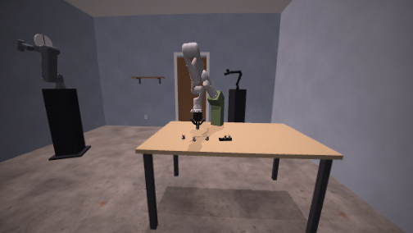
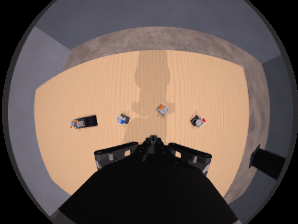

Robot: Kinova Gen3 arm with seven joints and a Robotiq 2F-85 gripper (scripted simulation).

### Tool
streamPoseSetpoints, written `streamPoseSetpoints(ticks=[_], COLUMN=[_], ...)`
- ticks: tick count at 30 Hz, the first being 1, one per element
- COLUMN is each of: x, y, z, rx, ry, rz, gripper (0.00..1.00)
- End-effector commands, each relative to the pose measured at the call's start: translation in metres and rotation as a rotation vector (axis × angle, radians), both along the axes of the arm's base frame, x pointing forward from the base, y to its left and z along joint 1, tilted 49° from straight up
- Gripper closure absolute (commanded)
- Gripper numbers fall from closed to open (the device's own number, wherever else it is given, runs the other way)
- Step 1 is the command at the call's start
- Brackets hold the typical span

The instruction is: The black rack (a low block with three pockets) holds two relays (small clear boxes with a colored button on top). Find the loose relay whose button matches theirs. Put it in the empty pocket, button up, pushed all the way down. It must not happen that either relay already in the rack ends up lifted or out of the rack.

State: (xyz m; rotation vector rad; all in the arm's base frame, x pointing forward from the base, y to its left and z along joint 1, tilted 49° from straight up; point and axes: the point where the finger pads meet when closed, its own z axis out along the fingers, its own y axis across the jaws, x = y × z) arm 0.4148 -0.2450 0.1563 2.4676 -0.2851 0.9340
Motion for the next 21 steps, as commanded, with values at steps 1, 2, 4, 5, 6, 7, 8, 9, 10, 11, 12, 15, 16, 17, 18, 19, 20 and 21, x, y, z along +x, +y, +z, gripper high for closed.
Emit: streamPoseSetpoints(ticks=[1,2,4,5,6,7,8,9,10,11,12,15,16,17,18,19,20,21], x=[0.007,0.008,0.008,0.008,0.008,0.008,0.008,0.01,0.01,0.01,0.009,0.01,0.01,0.01,0.01,0.01,0.01,0.01], y=[0.035,0.041,0.054,0.059,0.063,0.065,0.066,0.066,0.066,0.066,0.064,0.064,0.064,0.064,0.064,0.064,0.064,0.064], z=[-0.023,-0.027,-0.034,-0.037,-0.039,-0.04,-0.041,-0.041,-0.041,-0.041,-0.04,-0.039,-0.039,-0.039,-0.039,-0.039,-0.039,-0.039], rx=[-0.001,-0.003,-0.009,-0.012,-0.015,-0.017,-0.018,-0.018,-0.018,-0.018,-0.018,-0.016,-0.016,-0.016,-0.016,-0.016,-0.016,-0.016], ry=[0.02,0.02,0.021,0.021,0.021,0.021,0.02,0.018,0.018,0.018,0.017,0.012,0.012,0.012,0.012,0.012,0.012,0.012], rz=[0.022,0.021,0.021,0.021,0.02,0.02,0.021,0.021,0.021,0.021,0.016,0.016,0.016,0.016,0.016,0.016,0.016,0.016], gripper=[1.0,1.0,1.0,1.0,1.0,1.0,1.0,1.0,1.0,1.0,1.0,1.0,1.0,1.0,1.0,1.0,1.0,1.0])
